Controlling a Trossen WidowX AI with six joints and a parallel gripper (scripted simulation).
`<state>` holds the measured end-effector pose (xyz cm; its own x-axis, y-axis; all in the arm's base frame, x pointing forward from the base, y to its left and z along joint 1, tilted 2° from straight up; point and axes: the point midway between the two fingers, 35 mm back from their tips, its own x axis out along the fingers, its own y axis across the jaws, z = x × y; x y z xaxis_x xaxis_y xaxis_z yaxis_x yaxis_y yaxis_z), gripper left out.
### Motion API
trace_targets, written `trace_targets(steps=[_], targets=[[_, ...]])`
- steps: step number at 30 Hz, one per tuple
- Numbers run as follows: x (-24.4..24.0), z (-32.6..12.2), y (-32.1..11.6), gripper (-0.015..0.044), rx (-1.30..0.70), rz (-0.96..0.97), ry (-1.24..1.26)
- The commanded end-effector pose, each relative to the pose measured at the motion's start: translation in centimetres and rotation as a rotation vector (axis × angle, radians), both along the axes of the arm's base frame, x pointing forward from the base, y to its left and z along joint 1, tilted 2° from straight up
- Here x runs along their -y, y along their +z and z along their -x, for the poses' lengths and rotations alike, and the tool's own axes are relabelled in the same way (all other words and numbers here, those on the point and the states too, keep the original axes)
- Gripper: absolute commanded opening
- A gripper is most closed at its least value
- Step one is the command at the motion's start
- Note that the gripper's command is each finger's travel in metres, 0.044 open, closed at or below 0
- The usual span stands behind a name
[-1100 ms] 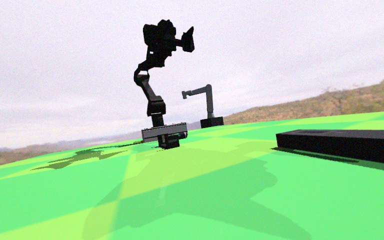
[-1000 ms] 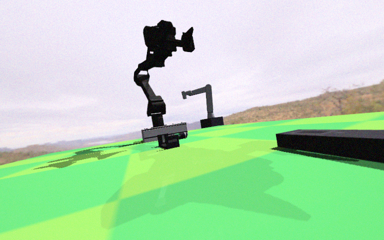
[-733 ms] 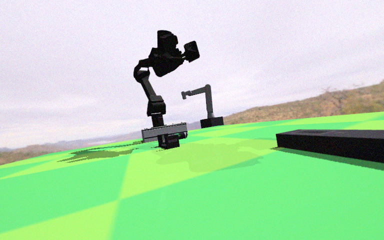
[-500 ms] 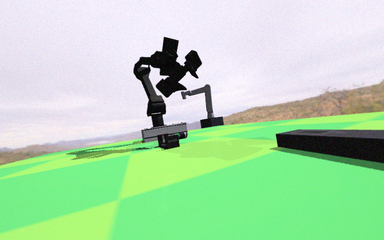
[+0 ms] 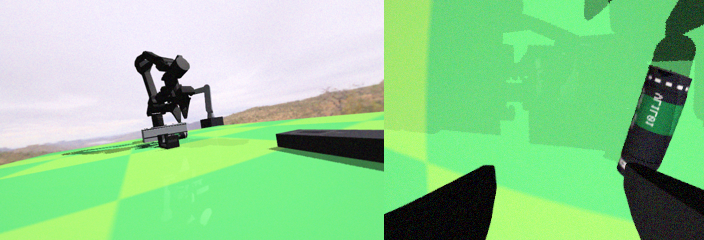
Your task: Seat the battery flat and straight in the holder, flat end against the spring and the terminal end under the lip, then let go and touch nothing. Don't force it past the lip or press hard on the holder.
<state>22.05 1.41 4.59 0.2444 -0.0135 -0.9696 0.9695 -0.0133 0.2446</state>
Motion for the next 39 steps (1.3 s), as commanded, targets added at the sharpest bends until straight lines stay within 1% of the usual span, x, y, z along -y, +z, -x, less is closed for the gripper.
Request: trace_targets(steps=[1,13,39], targets=[[0.1,3.7,-1.9,0.0245,-0.211,-0.006,-0.235],[0.1,3.7,-2.0,0.0245,-0.211,-0.006,-0.235],[0.3,3.5,-6.1,0.0245,-0.212,-0.006,-0.235]])
